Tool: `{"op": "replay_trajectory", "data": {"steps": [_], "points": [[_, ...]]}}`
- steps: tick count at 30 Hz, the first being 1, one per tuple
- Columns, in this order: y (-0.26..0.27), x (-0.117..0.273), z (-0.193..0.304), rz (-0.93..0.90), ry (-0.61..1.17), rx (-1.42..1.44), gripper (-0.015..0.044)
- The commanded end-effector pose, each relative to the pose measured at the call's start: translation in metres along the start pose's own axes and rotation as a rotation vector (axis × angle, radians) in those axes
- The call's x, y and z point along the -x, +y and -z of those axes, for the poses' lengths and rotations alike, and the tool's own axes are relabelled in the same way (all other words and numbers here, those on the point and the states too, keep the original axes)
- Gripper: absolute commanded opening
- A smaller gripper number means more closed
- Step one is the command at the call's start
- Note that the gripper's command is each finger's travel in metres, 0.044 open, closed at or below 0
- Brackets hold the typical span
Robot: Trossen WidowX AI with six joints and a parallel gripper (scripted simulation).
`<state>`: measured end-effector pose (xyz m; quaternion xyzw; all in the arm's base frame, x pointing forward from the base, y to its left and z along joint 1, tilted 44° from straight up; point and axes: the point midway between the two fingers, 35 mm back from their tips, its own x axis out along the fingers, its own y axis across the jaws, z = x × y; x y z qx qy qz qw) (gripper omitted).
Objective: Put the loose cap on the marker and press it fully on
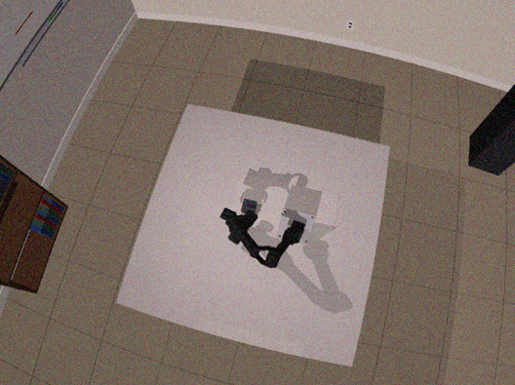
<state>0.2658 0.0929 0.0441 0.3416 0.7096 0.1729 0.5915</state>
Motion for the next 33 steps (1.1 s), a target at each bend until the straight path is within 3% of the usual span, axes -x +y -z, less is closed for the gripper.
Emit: {"op": "replay_trajectory", "data": {"steps": [1, 5, 14, 17, 33], "points": [[-0.001, -0.005, 0.003, -0.005, 0.006, -0.008, 0.0251], [-0.001, -0.005, 0.002, -0.004, 0.006, -0.008, 0.0146], [-0.001, -0.005, 0.002, -0.004, 0.006, -0.008, 0.0086], [-0.001, -0.002, 0.002, -0.003, 0.006, -0.008, 0.0007], [-0.002, 0.041, -0.001, 0.000, 0.005, -0.008, 0.0000]]}}
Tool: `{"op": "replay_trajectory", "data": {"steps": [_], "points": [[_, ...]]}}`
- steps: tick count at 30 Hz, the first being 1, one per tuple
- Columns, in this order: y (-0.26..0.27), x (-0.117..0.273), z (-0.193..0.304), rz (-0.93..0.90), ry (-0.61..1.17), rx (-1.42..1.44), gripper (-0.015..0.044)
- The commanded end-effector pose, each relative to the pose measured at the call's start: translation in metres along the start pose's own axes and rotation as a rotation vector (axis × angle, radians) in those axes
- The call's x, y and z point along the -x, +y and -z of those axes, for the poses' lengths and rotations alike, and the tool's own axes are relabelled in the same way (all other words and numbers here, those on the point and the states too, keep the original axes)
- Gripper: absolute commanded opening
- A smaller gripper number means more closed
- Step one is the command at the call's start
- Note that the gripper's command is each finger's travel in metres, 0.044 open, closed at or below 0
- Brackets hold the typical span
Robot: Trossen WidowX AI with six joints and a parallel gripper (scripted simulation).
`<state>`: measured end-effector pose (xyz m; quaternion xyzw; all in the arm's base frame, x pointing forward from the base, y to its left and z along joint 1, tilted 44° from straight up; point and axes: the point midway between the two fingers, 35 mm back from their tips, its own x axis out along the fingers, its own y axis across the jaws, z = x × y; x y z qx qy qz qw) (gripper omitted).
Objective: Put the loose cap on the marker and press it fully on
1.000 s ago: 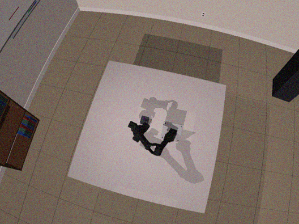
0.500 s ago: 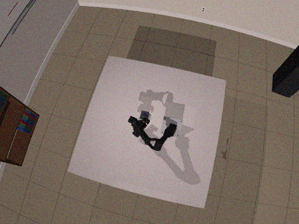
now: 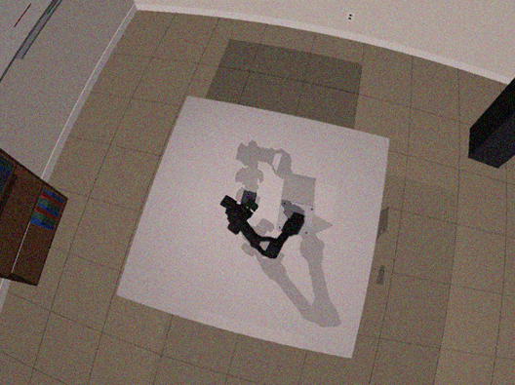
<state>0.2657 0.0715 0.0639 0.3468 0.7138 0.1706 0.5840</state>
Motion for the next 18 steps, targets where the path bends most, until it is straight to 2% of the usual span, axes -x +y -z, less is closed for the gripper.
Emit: {"op": "replay_trajectory", "data": {"steps": [1, 18], "points": [[0.001, 0.014, -0.002, 0.004, -0.007, 0.008, 0.0000], [-0.022, 0.039, -0.020, 0.013, -0.014, 0.006, 0.0000]]}}
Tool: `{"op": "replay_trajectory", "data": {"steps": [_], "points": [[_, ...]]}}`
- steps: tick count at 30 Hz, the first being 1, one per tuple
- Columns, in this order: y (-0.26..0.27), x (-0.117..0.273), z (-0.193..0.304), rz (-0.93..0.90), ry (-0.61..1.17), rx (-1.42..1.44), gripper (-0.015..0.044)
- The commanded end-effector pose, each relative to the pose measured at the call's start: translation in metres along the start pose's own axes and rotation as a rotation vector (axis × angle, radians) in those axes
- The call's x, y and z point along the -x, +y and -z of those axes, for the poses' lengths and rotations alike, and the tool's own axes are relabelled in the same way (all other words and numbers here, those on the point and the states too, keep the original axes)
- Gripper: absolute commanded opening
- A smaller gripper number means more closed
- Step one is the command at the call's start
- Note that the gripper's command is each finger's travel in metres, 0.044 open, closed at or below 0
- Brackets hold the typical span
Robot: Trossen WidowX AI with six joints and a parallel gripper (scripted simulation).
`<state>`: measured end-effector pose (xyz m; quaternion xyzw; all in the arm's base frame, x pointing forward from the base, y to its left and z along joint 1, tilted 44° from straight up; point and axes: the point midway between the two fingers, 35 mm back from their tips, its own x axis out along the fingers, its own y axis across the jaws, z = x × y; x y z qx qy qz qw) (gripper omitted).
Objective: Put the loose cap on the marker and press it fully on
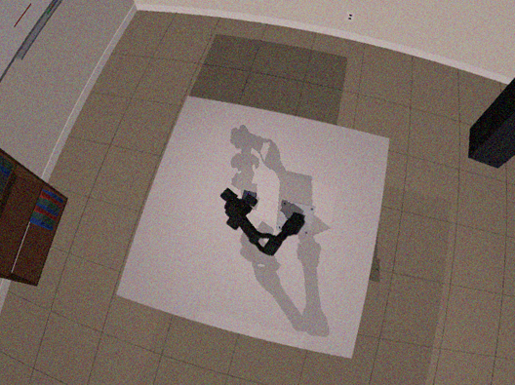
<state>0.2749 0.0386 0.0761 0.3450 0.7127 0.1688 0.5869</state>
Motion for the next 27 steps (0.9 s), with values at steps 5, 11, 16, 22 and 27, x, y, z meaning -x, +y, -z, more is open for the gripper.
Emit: {"op": "replay_trajectory", "data": {"steps": [5, 11, 16, 22, 27], "points": [[-0.024, 0.014, -0.019, 0.012, -0.010, 0.003, 0.0000], [-0.042, 0.023, -0.030, 0.015, -0.011, 0.002, 0.0000], [-0.059, 0.030, -0.037, 0.015, -0.010, 0.002, 0.0000], [-0.079, 0.038, -0.045, 0.014, -0.009, 0.003, 0.0000], [-0.097, 0.044, -0.050, 0.011, -0.007, 0.005, 0.0000]]}}
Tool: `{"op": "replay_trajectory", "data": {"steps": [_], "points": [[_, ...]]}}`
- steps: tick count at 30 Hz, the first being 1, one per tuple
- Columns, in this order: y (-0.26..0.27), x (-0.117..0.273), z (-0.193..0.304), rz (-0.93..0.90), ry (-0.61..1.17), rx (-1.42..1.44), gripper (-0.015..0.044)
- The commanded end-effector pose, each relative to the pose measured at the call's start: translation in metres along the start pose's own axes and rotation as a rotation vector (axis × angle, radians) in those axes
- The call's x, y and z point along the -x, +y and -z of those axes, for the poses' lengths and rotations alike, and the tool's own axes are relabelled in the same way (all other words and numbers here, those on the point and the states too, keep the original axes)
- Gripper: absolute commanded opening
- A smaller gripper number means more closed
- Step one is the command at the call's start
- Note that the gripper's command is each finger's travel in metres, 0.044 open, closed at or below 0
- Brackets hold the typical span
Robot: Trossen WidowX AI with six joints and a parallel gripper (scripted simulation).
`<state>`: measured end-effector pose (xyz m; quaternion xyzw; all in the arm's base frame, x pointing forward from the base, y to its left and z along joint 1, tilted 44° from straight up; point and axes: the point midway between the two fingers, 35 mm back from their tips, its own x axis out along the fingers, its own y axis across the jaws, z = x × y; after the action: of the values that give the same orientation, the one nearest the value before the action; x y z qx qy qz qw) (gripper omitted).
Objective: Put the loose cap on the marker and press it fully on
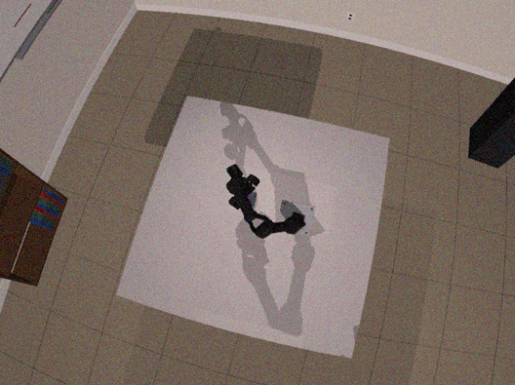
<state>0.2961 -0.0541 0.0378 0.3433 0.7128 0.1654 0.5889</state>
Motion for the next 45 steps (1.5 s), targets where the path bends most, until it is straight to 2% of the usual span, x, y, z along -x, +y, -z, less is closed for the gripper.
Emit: {"op": "replay_trajectory", "data": {"steps": [1, 18, 45], "points": [[-0.017, 0.008, -0.006, 0.002, -0.002, 0.007, 0.0000], [-0.030, 0.004, -0.009, -0.001, 0.000, 0.008, 0.0000], [-0.030, -0.038, -0.009, -0.002, -0.001, 0.009, 0.0000]]}}
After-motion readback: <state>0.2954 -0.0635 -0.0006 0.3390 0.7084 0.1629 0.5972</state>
